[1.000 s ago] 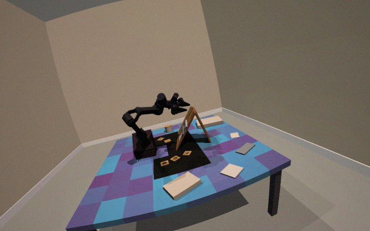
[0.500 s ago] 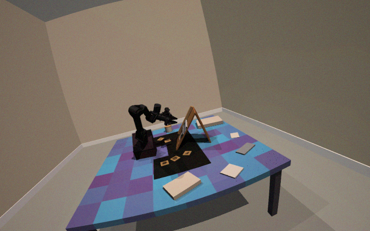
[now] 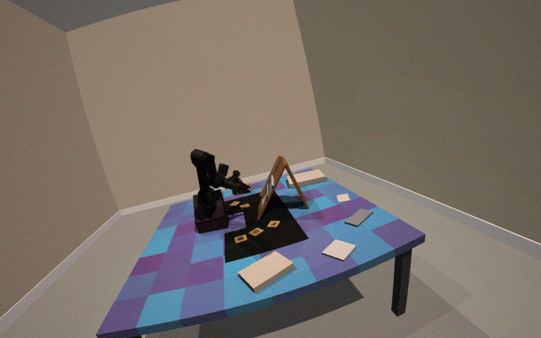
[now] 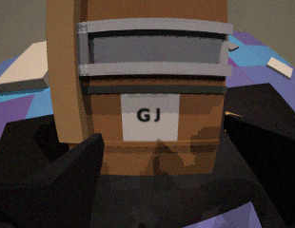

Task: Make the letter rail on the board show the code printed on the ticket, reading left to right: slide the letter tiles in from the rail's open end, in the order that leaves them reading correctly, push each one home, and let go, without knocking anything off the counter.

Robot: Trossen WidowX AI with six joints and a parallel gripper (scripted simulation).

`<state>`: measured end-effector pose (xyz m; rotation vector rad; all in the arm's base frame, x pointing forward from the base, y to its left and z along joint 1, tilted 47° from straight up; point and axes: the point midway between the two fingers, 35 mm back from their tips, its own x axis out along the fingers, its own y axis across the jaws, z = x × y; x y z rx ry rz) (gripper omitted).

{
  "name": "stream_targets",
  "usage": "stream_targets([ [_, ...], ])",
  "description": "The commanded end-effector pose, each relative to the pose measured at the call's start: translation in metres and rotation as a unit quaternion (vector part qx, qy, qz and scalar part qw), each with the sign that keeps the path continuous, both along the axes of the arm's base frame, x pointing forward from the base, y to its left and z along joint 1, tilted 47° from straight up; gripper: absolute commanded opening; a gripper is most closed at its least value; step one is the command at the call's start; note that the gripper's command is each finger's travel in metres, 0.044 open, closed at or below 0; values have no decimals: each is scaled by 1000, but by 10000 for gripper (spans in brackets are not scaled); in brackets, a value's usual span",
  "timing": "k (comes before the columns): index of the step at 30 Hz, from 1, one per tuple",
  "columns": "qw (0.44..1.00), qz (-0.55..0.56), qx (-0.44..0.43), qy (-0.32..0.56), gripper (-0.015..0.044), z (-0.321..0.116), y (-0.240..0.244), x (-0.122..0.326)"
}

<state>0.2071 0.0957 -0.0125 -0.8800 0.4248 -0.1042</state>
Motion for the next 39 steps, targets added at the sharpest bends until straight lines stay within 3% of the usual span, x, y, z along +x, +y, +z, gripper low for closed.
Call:
stream_targets([
  [1,1000,-1,-3,0,440,-1,-3,-2],
  [5,1000,9,-24,15,440,-3,4,1],
  [10,973,89,-173,126,440,-4,54,20],
  [16,890,197,-329,247,440,28,98,32],
  [34,711,348,-482,376,440,110,114,21],
  [39,706,352,-484,379,440,113,114,21],
])
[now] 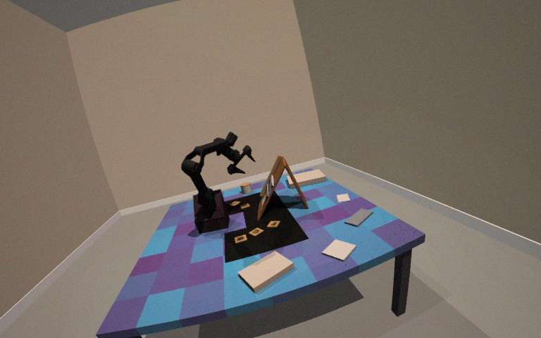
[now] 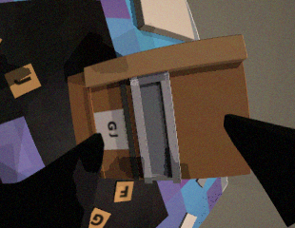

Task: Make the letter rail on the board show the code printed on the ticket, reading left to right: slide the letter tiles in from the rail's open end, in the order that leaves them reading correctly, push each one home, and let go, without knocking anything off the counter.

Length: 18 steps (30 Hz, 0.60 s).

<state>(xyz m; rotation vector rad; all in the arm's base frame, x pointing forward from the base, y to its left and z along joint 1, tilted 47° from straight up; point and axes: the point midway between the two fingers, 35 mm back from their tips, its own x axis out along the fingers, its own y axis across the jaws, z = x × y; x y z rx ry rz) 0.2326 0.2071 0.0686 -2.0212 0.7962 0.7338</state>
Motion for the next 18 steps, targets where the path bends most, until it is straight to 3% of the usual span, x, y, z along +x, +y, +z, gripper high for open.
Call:
stream_targets([
  [1,997,47,-31,44,440,31,3,-5],
  [18,997,47,-31,44,440,40,-2,-8],
])
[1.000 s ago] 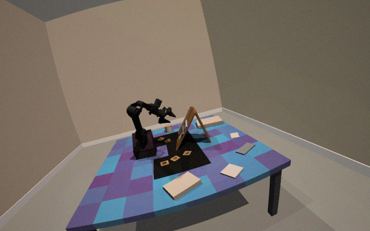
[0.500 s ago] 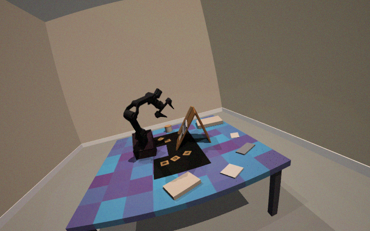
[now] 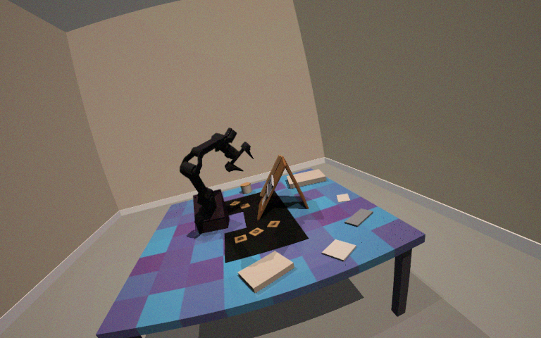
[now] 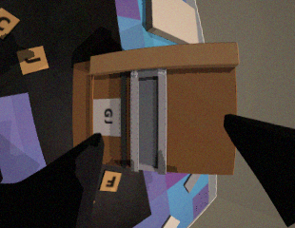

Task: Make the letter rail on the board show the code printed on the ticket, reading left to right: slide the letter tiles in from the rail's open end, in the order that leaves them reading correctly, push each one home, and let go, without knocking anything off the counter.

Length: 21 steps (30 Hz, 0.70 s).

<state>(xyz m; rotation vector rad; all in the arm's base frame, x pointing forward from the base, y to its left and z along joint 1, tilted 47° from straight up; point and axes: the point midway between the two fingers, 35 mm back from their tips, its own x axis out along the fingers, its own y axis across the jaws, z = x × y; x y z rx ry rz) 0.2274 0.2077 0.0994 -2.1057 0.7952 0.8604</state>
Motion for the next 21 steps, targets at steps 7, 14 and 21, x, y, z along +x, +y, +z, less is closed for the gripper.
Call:
stream_targets([
  [7,1000,3,1,1,440,26,-14,-11],
  [14,1000,3,1,1,440,26,-14,-11],
  [21,941,-285,155,-93,340,21,-59,20],
])
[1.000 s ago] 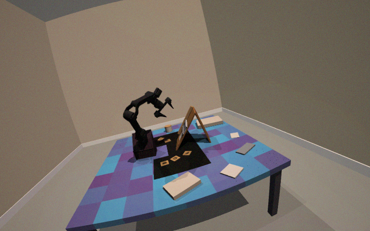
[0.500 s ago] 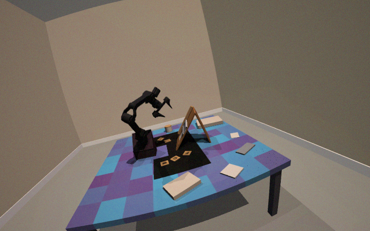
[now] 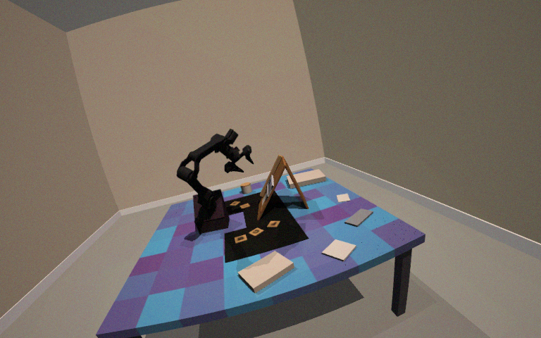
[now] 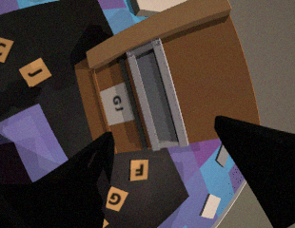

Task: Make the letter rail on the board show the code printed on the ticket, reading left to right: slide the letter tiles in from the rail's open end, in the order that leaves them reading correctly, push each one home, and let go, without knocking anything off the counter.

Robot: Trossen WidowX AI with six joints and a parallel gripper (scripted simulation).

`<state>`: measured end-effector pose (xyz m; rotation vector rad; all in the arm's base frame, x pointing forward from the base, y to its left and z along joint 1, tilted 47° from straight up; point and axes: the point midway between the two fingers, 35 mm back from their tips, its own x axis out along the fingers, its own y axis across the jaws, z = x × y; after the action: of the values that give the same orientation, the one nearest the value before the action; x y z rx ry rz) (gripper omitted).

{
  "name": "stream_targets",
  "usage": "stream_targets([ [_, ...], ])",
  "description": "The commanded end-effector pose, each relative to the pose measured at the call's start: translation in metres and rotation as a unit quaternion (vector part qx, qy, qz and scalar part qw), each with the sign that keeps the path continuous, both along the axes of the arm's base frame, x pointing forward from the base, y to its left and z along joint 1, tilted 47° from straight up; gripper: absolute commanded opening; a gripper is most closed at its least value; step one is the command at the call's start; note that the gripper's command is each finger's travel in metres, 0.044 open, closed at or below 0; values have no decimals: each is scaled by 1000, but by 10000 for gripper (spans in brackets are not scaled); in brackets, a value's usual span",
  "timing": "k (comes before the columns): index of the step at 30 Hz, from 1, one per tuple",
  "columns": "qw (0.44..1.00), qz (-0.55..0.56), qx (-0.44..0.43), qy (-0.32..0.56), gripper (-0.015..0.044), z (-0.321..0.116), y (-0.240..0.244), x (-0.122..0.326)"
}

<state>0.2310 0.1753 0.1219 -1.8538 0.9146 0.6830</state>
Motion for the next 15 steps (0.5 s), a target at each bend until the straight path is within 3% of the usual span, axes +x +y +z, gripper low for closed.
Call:
stream_targets([
  [1,967,-216,112,-79,340,-3,-36,21],
  [4,901,-365,186,-142,340,-6,-63,33],
  [8,768,-534,269,-230,340,-10,-101,44],
  [15,599,-658,332,-313,340,-13,-137,50],
])
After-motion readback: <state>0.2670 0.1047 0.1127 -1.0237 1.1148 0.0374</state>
